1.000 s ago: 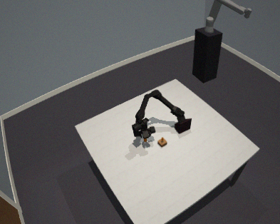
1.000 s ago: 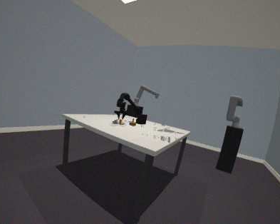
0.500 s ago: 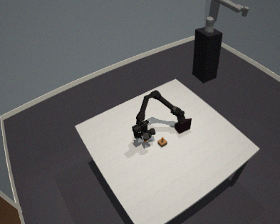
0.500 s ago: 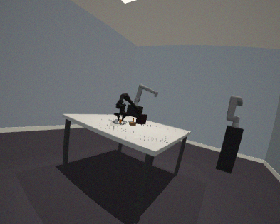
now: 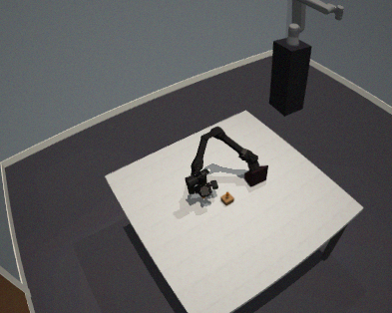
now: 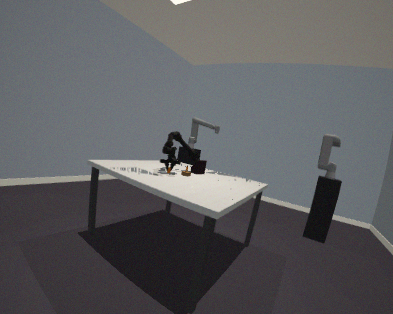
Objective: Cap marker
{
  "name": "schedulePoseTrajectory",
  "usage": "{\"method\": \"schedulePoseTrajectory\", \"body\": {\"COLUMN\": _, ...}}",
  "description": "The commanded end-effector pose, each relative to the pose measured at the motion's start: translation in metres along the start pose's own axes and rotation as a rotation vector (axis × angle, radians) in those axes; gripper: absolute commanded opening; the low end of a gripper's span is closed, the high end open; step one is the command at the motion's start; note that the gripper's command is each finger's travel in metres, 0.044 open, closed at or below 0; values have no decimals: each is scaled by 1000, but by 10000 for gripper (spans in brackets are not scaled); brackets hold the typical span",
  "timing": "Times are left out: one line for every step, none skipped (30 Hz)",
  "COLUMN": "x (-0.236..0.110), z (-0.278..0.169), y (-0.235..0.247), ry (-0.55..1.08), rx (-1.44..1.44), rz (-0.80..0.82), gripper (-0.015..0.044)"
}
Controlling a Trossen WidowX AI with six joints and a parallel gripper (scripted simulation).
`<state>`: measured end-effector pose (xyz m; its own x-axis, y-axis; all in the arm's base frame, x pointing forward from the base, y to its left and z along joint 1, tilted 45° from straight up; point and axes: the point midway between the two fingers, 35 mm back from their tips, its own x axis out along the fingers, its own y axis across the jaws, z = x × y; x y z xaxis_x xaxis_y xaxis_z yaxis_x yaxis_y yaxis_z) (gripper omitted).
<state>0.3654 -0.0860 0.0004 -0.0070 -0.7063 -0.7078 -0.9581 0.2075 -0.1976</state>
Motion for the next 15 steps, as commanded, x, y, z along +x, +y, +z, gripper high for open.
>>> {"method": "schedulePoseTrajectory", "body": {"x": 1, "z": -1, "y": 1, "ry": 4, "rx": -3, "rz": 2, "gripper": 117}}
{"method": "schedulePoseTrajectory", "body": {"x": 1, "z": -1, "y": 0, "ry": 4, "rx": -3, "rz": 2, "gripper": 110}}
{"method": "schedulePoseTrajectory", "body": {"x": 1, "z": -1, "y": 0, "ry": 4, "rx": -3, "rz": 2, "gripper": 104}}
{"method": "schedulePoseTrajectory", "body": {"x": 1, "z": -1, "y": 0, "ry": 4, "rx": -3, "rz": 2, "gripper": 97}}
{"method": "schedulePoseTrajectory", "body": {"x": 1, "z": -1, "y": 0, "ry": 4, "rx": -3, "rz": 2, "gripper": 71}}
{"method": "schedulePoseTrajectory", "body": {"x": -1, "z": -1, "y": 0, "ry": 4, "rx": -3, "rz": 2, "gripper": 44}}
{"method": "schedulePoseTrajectory", "body": {"x": -3, "z": 0, "y": 0, "ry": 3, "rx": -3, "rz": 2, "gripper": 18}}
{"method": "schedulePoseTrajectory", "body": {"x": -6, "z": 0, "y": -1, "ry": 3, "rx": -3, "rz": 2, "gripper": 0}}
{"method": "schedulePoseTrajectory", "body": {"x": -10, "z": 0, "y": -1, "ry": 2, "rx": -3, "rz": 2, "gripper": 0}}
{"method": "schedulePoseTrajectory", "body": {"x": -13, "z": 0, "y": -1, "ry": 2, "rx": -3, "rz": 2, "gripper": 0}}
{"method": "schedulePoseTrajectory", "body": {"x": -16, "z": 1, "y": -1, "ry": 1, "rx": -3, "rz": 2, "gripper": 0}}
{"method": "schedulePoseTrajectory", "body": {"x": -19, "z": 1, "y": -1, "ry": 1, "rx": -3, "rz": 2, "gripper": 0}}
{"method": "schedulePoseTrajectory", "body": {"x": -22, "z": 1, "y": -1, "ry": 1, "rx": -3, "rz": 2, "gripper": 0}}
{"method": "schedulePoseTrajectory", "body": {"x": -26, "z": 1, "y": -1, "ry": 1, "rx": -3, "rz": 2, "gripper": 0}}
{"method": "schedulePoseTrajectory", "body": {"x": -29, "z": 1, "y": -1, "ry": 0, "rx": -3, "rz": 2, "gripper": 0}}
